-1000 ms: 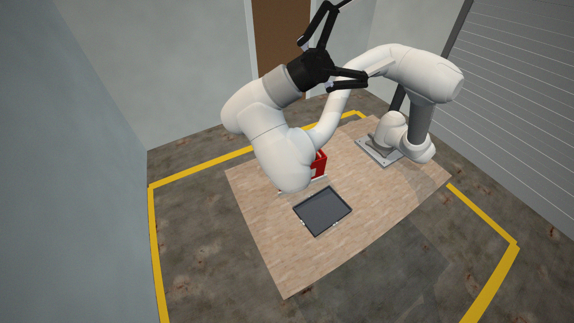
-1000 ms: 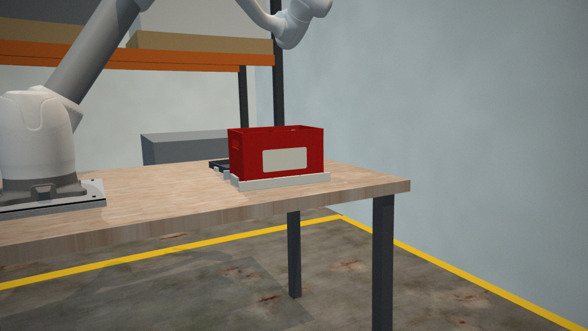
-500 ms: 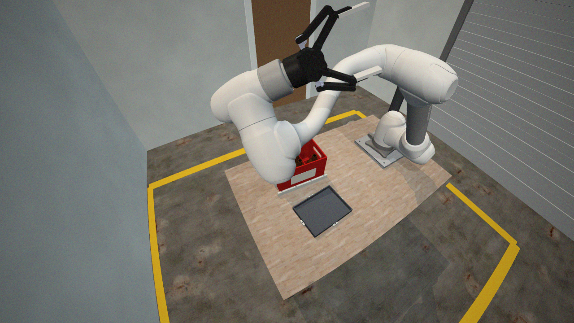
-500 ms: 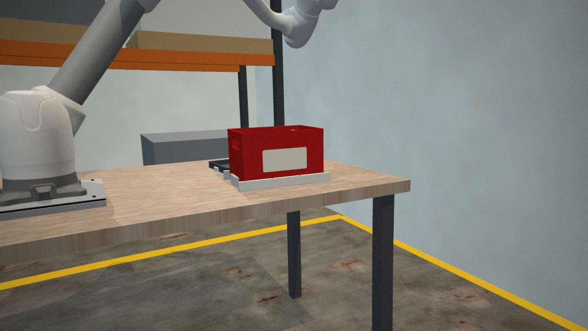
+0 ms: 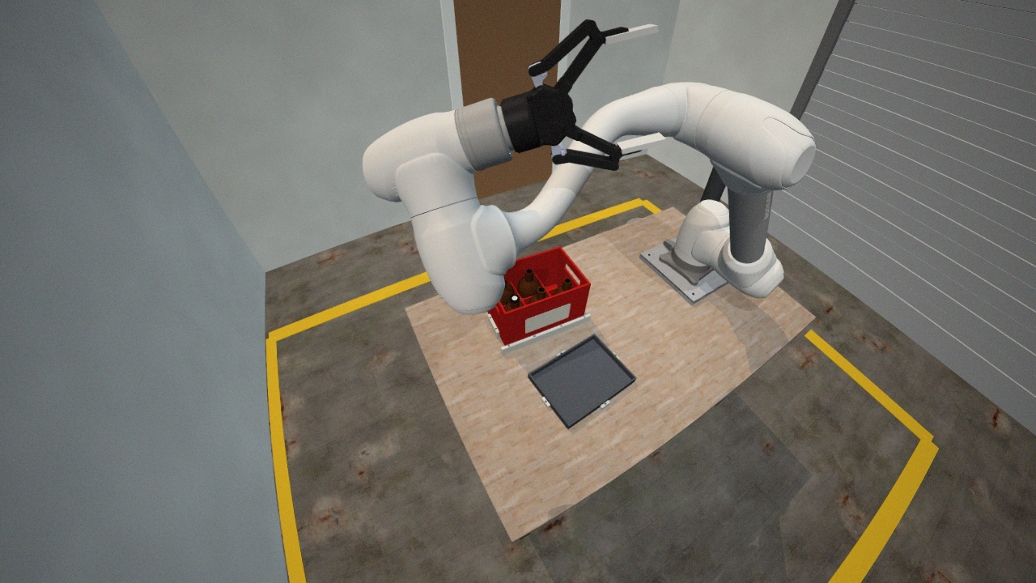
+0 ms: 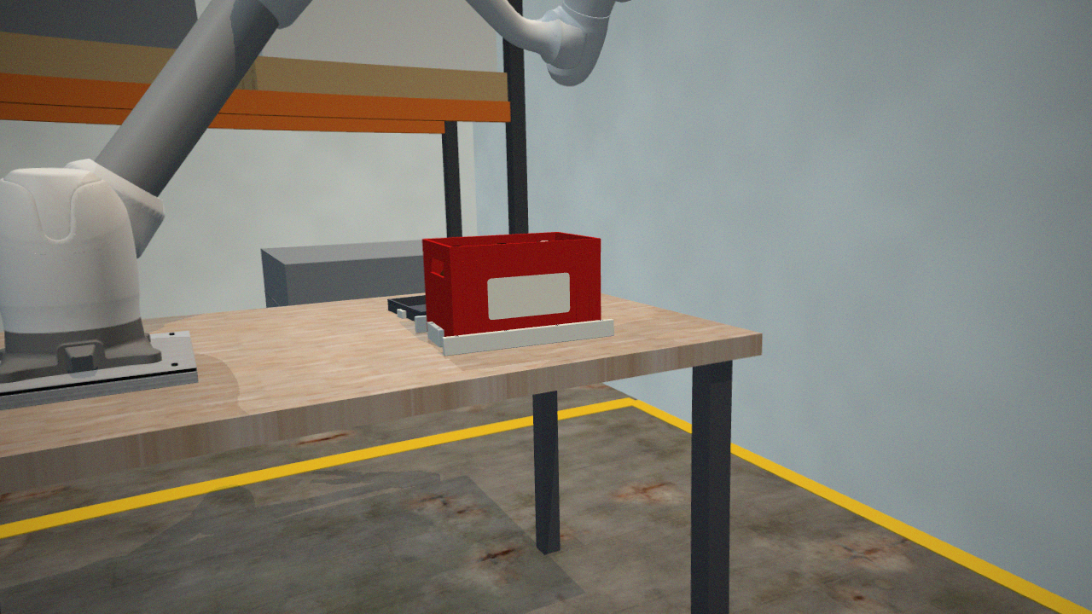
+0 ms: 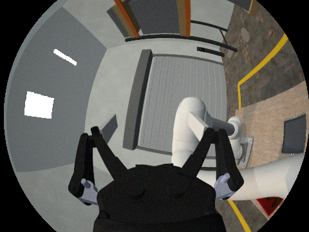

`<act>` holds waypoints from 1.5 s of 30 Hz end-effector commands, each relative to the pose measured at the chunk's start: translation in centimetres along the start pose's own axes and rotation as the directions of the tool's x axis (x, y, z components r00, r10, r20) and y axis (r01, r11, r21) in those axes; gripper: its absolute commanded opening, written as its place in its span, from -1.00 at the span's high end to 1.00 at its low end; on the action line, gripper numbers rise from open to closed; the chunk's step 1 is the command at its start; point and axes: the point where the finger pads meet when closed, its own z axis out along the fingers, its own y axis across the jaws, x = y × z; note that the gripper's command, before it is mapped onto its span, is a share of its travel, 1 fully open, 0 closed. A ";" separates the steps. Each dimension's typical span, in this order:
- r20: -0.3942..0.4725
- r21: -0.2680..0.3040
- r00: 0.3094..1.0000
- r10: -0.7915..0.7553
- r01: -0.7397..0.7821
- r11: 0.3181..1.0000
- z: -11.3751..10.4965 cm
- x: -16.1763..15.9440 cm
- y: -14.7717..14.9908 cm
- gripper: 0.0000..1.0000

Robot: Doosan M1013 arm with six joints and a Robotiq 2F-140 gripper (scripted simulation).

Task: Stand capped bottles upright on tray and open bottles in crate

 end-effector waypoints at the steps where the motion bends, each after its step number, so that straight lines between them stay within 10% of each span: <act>1: 0.008 -0.040 1.000 -0.005 0.006 0.999 -0.3 -0.8 0.6 -1.00; 45: 0.120 -0.451 0.993 -0.021 0.073 0.890 -5.7 -9.1 7.1 -1.00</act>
